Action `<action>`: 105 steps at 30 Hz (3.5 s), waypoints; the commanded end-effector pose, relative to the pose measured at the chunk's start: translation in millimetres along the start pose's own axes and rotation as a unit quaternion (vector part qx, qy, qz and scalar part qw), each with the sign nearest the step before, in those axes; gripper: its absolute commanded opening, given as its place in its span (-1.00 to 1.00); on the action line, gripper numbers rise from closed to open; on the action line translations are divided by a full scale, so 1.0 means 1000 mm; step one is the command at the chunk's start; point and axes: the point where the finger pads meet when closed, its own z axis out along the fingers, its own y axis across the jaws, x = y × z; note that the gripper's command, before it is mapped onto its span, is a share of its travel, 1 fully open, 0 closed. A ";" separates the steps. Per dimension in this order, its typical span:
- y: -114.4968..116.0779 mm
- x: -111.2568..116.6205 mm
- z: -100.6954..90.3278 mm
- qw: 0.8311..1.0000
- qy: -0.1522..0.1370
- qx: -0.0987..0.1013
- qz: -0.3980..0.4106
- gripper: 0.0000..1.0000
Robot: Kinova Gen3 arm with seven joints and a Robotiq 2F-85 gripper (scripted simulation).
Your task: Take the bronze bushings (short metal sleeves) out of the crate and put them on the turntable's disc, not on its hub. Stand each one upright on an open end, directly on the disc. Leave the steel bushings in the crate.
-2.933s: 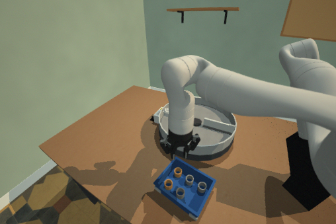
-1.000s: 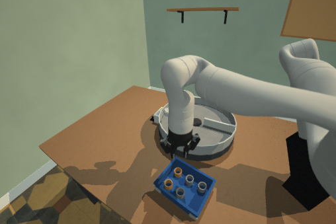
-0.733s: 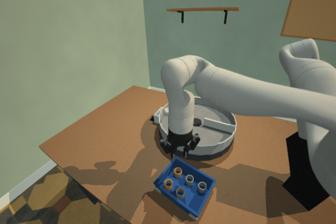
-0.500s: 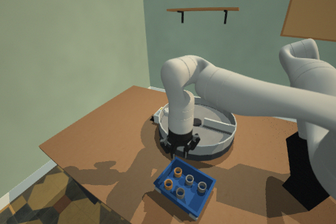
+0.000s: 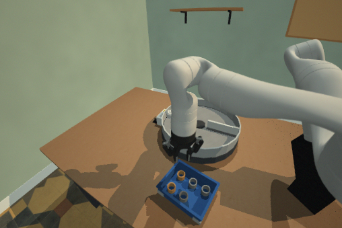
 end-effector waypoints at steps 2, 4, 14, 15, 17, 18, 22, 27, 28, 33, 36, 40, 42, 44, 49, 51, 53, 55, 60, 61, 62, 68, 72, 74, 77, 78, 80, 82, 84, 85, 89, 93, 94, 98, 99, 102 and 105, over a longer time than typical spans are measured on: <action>-0.004 0.001 -0.001 1.000 0.000 0.004 0.002 -0.22; -0.004 0.001 -0.001 1.000 0.000 0.004 0.002 -0.22; -0.004 0.001 -0.001 1.000 0.000 0.004 0.002 -0.22; -0.004 0.001 -0.001 1.000 0.000 0.004 0.002 -0.22; -0.004 0.001 -0.001 1.000 0.000 0.004 0.002 -0.22; -0.004 0.001 -0.001 1.000 0.000 0.004 0.002 -0.22; -0.004 0.001 -0.001 1.000 0.000 0.004 0.002 -0.22; -0.004 0.001 -0.001 1.000 0.000 0.004 0.002 -0.22; -0.004 0.001 -0.001 1.000 0.000 0.004 0.002 -0.22; -0.004 0.001 -0.001 1.000 0.000 0.004 0.002 -0.22; -0.004 0.000 -0.001 1.000 -0.001 0.005 0.002 -0.22; -0.005 0.000 0.005 1.000 -0.001 0.006 0.003 -0.22; -0.004 0.001 0.011 1.000 0.000 0.004 0.004 -0.22; -0.004 0.001 0.018 1.000 0.000 0.004 0.004 -0.22; -0.004 0.000 0.031 1.000 0.000 0.004 0.004 -0.22; -0.004 0.000 0.041 1.000 0.000 0.004 0.004 -0.22; -0.004 0.000 0.051 1.000 0.000 0.004 0.004 -0.22; -0.004 0.000 0.060 1.000 0.000 0.004 0.004 -0.22; -0.004 0.000 0.075 1.000 0.000 0.004 0.005 -0.22; -0.004 0.000 0.076 1.000 0.000 0.004 0.005 -0.22; -0.004 0.000 0.077 1.000 0.000 0.004 0.005 -0.22; -0.003 0.000 0.076 1.000 0.000 0.003 0.005 -0.22; -0.003 0.000 0.075 1.000 0.000 0.003 0.005 -0.22; -0.003 0.000 0.075 1.000 0.000 0.003 0.005 -0.22; -0.003 0.000 0.075 1.000 0.000 0.003 0.005 -0.22; -0.003 0.000 0.075 1.000 0.000 0.003 0.005 -0.22; -0.003 0.000 0.075 1.000 0.000 0.003 0.005 -0.22; -0.003 0.000 0.075 1.000 0.000 0.003 0.005 -0.22; -0.003 0.000 0.075 1.000 0.000 0.003 0.005 -0.22; -0.003 0.000 0.075 1.000 0.000 0.003 0.005 -0.22; -0.003 0.000 0.075 1.000 0.000 0.003 0.005 -0.22; -0.003 0.000 0.075 1.000 0.000 0.003 0.005 -0.22; -0.003 0.000 0.075 1.000 0.000 0.003 0.005 -0.22; -0.003 0.000 0.075 1.000 0.000 0.003 0.005 -0.22; -0.003 0.000 0.075 1.000 0.000 0.003 0.005 -0.22; -0.003 0.000 0.075 1.000 0.000 0.003 0.005 -0.22; -0.003 0.000 0.076 1.000 0.000 0.004 0.004 -0.22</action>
